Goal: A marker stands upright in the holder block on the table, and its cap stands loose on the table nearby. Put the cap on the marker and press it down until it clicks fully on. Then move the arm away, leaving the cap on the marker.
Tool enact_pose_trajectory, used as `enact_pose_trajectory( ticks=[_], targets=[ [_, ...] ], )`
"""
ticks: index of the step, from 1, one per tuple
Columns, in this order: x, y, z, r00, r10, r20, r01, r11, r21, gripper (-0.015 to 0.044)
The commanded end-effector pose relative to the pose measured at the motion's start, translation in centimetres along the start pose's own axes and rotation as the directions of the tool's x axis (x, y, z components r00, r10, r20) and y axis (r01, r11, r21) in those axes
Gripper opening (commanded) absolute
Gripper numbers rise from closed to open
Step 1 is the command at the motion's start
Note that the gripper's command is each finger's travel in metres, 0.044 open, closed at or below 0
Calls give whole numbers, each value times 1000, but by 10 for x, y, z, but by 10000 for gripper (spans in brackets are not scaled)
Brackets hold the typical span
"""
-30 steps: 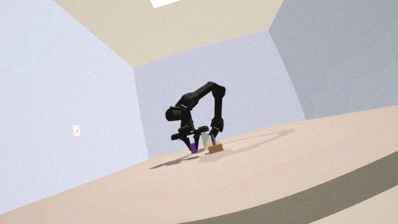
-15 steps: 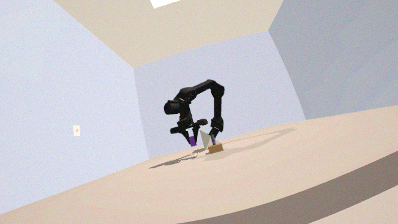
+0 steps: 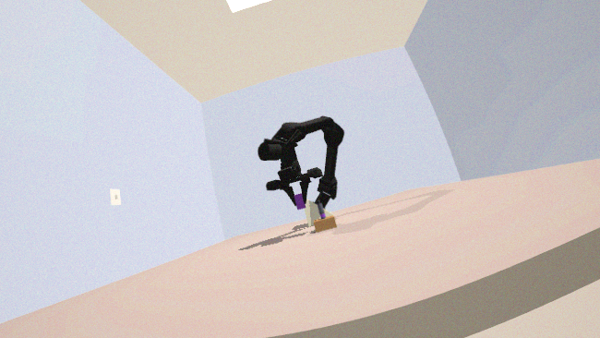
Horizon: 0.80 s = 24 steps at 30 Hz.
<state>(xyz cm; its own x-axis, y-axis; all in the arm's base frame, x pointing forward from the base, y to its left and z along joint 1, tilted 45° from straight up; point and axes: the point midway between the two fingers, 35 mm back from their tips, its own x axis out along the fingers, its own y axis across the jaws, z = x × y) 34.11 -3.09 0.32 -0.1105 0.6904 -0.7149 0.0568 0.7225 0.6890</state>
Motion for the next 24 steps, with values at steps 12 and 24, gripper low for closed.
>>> enact_pose_trajectory(
  ticks=[12,24],
  targets=[
    [-26,46,-23,1000,3,1,-3,1000,3,0],
    [-25,55,-29,1000,5,1,-5,1000,4,0]
  ],
)
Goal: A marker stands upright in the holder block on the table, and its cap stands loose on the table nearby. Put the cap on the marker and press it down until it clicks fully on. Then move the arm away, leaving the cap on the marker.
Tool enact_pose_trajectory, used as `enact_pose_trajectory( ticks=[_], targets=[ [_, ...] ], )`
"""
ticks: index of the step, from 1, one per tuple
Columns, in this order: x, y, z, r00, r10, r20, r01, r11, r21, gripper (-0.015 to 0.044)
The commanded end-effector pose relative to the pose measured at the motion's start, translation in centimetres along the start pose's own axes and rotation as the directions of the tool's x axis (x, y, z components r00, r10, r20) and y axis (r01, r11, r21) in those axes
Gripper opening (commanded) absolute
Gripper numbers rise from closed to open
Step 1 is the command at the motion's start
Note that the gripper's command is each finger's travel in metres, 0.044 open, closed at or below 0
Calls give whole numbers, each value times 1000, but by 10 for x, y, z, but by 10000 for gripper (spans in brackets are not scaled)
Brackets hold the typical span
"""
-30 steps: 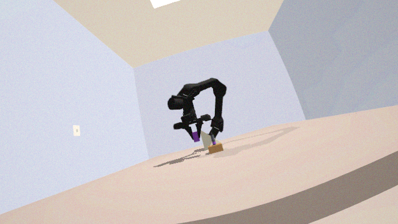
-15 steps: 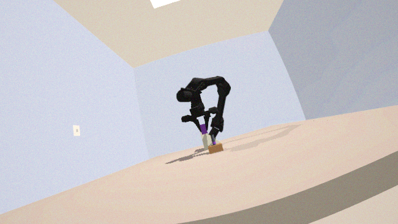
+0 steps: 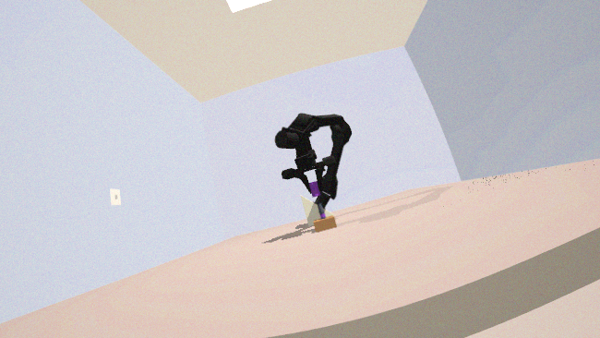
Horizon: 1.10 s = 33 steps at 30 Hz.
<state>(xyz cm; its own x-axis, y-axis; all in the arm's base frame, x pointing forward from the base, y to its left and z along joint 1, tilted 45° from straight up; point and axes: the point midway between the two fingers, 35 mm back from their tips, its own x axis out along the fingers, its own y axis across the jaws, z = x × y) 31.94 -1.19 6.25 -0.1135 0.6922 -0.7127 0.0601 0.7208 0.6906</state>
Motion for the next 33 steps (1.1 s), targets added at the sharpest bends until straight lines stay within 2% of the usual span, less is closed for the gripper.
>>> enact_pose_trajectory(
  ticks=[1,33],
  targets=[
    [2,2,-1,1000,2,4,-2,1000,1,0],
    [50,3,-1,1000,4,4,-4,1000,0,0]
  ],
)
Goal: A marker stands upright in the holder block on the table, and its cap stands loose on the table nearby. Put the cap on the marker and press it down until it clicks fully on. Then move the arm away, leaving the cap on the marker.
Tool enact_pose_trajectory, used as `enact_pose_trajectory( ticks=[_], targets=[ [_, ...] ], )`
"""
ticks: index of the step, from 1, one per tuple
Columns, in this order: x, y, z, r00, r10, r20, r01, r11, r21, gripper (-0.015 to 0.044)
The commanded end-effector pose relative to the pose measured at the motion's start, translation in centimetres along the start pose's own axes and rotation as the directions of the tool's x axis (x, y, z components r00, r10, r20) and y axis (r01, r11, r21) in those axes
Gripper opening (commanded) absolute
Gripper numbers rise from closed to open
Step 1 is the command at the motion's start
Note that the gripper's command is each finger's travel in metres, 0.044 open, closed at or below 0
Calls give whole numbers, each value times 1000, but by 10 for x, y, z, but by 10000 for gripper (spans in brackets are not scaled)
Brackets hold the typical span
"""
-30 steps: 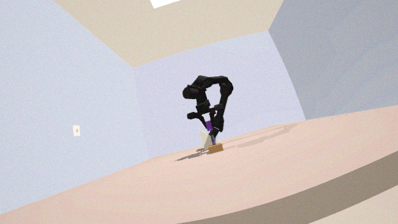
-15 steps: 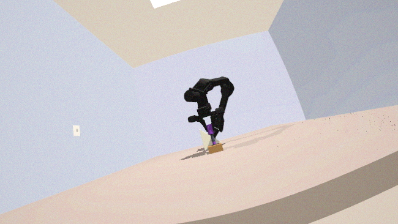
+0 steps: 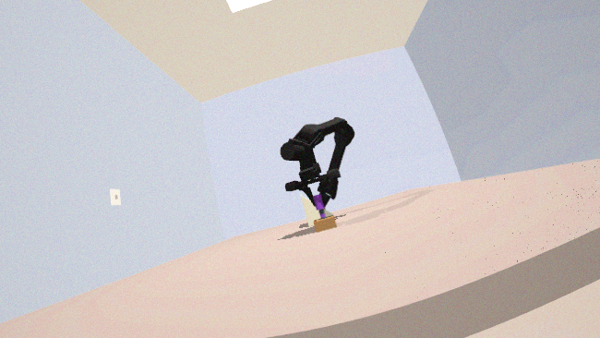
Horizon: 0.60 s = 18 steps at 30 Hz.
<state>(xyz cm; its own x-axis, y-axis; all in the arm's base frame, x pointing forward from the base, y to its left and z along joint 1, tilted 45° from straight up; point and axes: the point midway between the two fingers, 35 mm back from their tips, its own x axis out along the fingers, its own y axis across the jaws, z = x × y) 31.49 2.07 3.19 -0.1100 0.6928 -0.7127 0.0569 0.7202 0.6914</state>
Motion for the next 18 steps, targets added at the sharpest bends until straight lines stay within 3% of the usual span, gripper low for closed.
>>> enact_pose_trajectory(
  ticks=[1,10,18],
  targets=[
    [7,1,-1,1000,3,1,-3,1000,3,0],
    [9,1,-2,1000,3,1,-3,1000,3,0],
    [9,0,-1,1000,1,-2,-1,1000,2,210]
  ],
)
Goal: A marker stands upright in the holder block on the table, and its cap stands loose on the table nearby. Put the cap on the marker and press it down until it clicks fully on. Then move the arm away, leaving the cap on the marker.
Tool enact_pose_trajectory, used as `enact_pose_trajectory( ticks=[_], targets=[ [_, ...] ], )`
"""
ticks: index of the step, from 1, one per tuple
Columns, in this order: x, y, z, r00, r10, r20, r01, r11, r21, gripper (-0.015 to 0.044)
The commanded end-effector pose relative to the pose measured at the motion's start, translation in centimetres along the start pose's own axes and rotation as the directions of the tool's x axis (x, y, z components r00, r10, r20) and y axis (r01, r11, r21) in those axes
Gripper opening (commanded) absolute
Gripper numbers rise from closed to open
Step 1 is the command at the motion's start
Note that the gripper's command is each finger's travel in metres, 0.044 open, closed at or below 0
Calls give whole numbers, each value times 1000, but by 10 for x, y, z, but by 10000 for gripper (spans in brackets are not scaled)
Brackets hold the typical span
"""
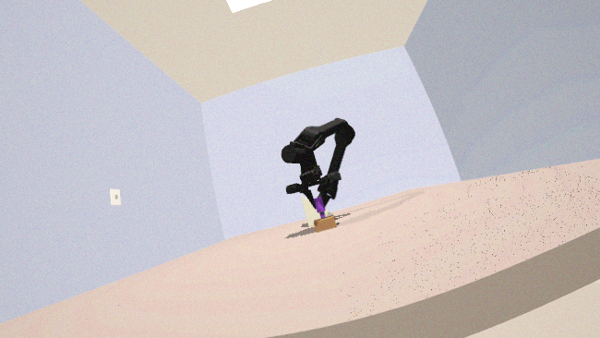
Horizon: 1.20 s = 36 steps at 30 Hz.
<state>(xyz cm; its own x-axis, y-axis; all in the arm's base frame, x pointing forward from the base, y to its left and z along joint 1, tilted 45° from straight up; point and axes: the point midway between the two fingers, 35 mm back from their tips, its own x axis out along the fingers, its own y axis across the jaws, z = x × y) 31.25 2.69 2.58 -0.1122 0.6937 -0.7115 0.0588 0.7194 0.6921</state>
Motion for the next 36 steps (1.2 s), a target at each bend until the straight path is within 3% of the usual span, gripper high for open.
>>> enact_pose_trajectory(
  ticks=[1,9,12,17,21,26,36],
  targets=[
    [0,0,0,1000,0,0,0,1000,0,236],
    [0,0,0,1000,0,0,0,1000,0,440],
    [-10,0,1,1000,-2,1,2,1000,0,440],
    [-72,-1,0,1000,-3,0,3,1000,1,440],
    [-75,-1,0,1000,-3,-1,3,1000,1,440],
    [-64,-5,-1,1000,-1,2,1,986,-167,309],
    [-64,-5,-1,1000,-1,2,1,986,-167,46]
  ],
)
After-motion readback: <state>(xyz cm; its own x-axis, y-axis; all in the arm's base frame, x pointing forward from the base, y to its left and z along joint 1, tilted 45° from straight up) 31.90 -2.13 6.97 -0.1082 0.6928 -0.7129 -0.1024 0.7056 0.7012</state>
